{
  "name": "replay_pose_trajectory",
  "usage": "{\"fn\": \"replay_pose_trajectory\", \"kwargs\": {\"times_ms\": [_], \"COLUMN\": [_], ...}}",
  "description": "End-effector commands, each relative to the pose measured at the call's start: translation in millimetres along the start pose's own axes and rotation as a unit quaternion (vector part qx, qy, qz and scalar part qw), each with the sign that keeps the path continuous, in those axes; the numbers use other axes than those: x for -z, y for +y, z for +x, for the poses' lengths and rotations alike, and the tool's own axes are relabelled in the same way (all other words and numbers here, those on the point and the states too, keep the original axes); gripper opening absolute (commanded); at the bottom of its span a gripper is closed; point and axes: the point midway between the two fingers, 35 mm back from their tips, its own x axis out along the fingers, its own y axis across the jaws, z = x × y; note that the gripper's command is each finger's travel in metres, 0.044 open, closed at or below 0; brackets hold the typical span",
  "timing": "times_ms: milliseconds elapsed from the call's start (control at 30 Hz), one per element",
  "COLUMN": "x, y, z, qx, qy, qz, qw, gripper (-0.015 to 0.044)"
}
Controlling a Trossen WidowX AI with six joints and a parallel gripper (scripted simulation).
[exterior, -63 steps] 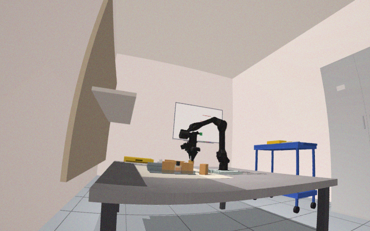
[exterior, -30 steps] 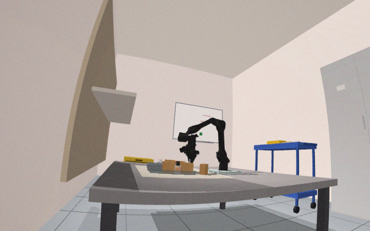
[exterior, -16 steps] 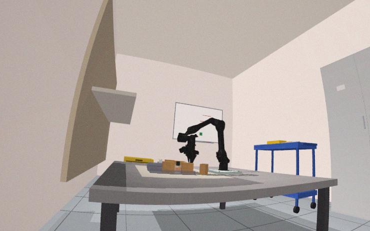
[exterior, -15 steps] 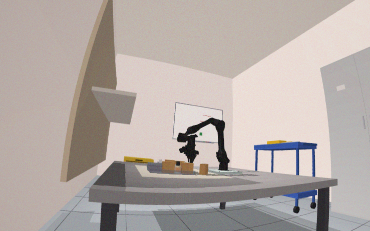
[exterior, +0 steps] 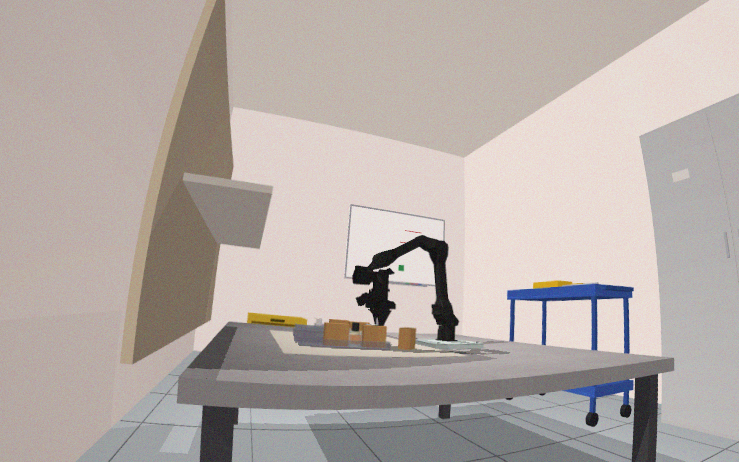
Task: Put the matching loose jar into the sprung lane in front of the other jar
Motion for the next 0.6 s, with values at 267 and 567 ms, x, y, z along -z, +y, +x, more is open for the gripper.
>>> {"fn": "replay_pose_trajectory", "kwargs": {"times_ms": [267,567], "x": [-10.6,-14.0], "y": [0.5,0.5], "z": [-2.2,-2.3], "qx": [-0.002,-0.002], "qy": [-0.009,-0.010], "qz": [0.000,0.000], "qw": [1.000,1.000], "gripper": [0.0000,0.0000]}}
